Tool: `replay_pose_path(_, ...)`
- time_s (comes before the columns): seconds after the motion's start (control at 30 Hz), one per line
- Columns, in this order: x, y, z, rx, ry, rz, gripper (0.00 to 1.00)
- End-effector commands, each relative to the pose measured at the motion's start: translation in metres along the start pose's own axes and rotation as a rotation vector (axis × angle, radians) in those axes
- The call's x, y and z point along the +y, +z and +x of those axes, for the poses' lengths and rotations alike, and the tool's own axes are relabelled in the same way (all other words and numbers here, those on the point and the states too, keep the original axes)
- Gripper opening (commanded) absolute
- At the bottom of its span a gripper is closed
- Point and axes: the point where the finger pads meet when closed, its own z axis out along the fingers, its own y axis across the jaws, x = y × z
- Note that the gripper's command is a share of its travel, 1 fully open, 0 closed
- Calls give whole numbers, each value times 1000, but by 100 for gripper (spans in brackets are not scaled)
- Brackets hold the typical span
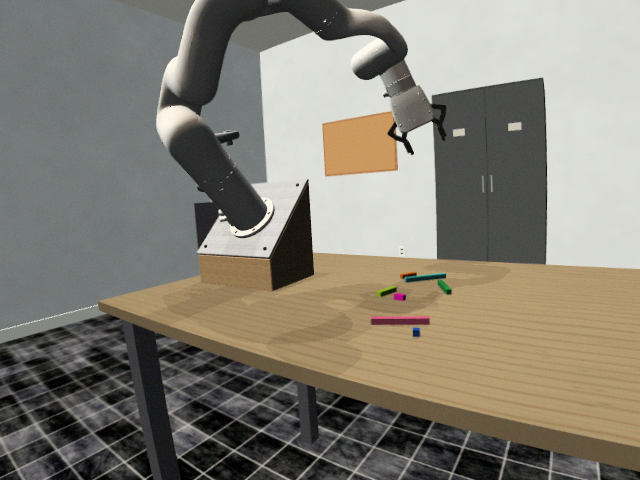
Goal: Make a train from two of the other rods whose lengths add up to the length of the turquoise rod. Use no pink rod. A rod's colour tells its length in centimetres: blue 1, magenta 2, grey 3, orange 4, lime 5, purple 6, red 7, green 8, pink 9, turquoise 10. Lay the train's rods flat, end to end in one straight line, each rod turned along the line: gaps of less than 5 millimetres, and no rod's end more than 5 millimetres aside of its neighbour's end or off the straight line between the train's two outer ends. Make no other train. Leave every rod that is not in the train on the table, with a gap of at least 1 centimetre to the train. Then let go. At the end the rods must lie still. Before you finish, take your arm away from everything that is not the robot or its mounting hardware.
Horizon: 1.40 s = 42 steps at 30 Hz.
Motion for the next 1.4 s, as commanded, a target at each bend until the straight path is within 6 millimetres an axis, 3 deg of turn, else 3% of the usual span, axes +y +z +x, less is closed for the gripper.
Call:
replay_pose_path(0.0,-1,8,-8,-11,75,9,100)
replay_pose_path(0.13,-8,27,-27,-41,230,31,100)
replay_pose_path(0.3,-11,35,-36,-55,298,40,100)
replay_pose_path(0.37,-18,49,-50,-81,421,54,100)
replay_pose_path(0.87,-44,89,-95,-171,794,84,100)
replay_pose_path(1.37,-87,131,-147,-304,1262,90,100)
